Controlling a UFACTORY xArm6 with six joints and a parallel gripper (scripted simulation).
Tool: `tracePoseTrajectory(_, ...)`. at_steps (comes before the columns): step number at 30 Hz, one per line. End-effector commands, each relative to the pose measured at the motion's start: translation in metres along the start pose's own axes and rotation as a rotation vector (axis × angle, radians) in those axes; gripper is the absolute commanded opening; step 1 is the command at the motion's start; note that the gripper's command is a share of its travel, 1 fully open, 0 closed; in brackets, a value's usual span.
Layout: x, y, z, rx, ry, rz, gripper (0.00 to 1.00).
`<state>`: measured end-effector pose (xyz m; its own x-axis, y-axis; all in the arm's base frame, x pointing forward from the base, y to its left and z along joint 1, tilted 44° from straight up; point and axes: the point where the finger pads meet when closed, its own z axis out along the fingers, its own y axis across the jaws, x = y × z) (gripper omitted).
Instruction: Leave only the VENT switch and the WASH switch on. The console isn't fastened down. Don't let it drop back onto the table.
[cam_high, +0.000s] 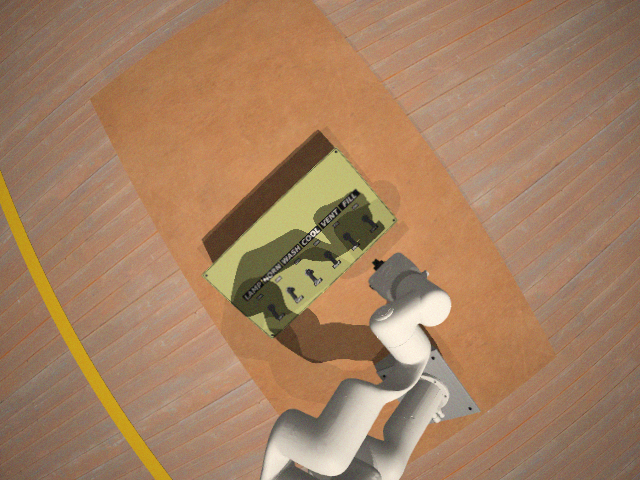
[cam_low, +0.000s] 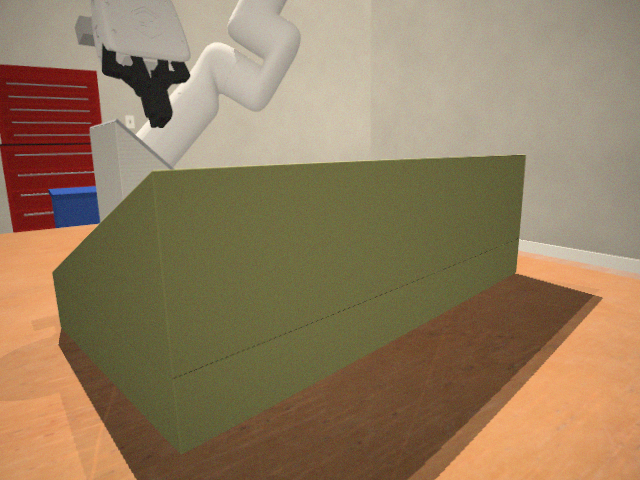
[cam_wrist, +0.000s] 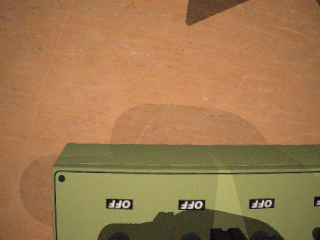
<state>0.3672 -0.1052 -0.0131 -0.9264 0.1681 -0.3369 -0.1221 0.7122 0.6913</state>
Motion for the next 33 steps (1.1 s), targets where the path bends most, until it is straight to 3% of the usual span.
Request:
tracePoseTrajectory(1, -0.001, -0.001, -0.001, 0.002, -0.002, -0.002, 0.0)
tracePoseTrajectory(16, -0.001, -0.001, 0.007, 0.003, -0.003, -0.002, 0.0)
tracePoseTrajectory(33, -0.001, -0.001, 0.05, 0.003, -0.003, -0.002, 0.0)
